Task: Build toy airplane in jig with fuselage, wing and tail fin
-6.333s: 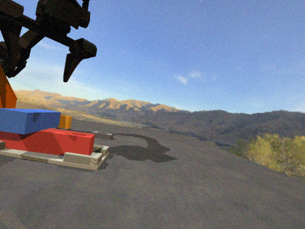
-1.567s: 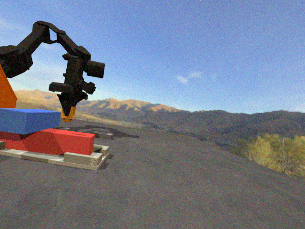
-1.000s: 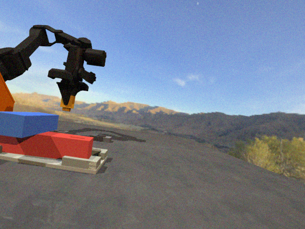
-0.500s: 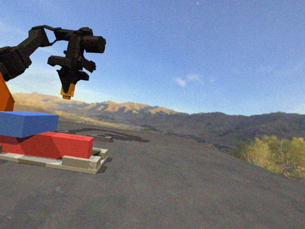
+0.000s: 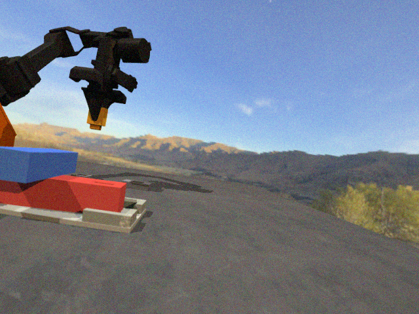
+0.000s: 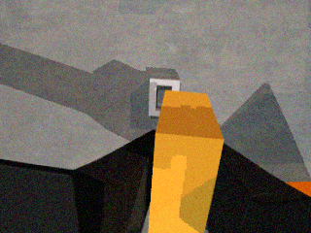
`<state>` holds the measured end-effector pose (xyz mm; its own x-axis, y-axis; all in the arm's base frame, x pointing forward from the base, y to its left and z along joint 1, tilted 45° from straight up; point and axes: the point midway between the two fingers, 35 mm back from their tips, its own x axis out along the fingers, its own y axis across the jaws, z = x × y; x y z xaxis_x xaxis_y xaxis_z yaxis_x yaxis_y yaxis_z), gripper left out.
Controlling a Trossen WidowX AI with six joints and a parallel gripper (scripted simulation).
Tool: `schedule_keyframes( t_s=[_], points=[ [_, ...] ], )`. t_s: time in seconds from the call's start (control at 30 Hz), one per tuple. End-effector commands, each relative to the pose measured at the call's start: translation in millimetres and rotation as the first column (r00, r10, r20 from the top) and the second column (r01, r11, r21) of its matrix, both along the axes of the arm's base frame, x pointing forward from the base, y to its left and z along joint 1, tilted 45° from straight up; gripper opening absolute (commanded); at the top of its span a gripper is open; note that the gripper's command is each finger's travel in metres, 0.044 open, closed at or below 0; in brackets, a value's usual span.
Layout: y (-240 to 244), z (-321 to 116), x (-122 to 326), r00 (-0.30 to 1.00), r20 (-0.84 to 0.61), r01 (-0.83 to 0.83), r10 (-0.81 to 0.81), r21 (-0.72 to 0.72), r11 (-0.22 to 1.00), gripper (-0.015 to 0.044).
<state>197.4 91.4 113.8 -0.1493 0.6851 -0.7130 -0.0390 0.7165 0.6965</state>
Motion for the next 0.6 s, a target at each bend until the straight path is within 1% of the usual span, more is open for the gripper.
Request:
schedule_keyframes(
  t_s=[0.0, 0.57],
  points=[
    [-4.7, -4.3, 12.2, 1.0, 0.015, -0.001, 0.001, -0.008, 1.0, 0.0],
    [-20.7, -29.4, 49.2, 0.999, 0.038, -0.022, 0.022, -0.01, 1.0, 0.0]
  ],
)
